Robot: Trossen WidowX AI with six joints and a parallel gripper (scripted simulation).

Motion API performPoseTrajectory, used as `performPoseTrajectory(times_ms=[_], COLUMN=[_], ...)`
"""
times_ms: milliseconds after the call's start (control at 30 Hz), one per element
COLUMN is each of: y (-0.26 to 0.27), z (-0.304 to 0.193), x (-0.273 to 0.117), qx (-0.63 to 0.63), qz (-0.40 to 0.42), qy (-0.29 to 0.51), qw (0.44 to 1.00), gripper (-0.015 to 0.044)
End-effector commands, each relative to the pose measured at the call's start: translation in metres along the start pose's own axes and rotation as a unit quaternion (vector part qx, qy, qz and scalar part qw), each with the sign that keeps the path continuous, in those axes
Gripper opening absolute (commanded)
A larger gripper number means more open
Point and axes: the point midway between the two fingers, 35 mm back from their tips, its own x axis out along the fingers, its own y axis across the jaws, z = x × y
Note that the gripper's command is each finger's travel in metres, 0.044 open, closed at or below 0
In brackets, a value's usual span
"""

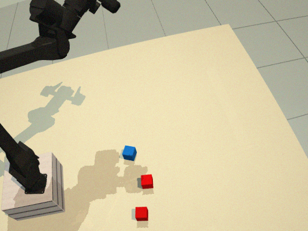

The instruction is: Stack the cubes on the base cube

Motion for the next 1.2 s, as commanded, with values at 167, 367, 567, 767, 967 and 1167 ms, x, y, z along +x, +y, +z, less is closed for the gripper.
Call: performPoseTrajectory(times_ms=[167,367,567,767,967,1167], y=[0.073,0.174,0.267,0.341,0.39,0.409], z=[0.009,0.008,-0.006,-0.028,-0.052,-0.074], x=[0.005,-0.012,-0.056,-0.123,-0.205,-0.292], qx=[-0.014,-0.011,0.015,0.062,0.127,0.204], qz=[0.094,0.235,0.382,0.527,0.659,0.767], qy=[-0.054,-0.111,-0.146,-0.159,-0.148,-0.118], qw=[0.994,0.966,0.912,0.833,0.727,0.597], gripper=[0.0265,0.0265,0.0265,0.0265,0.0265,0.0265])
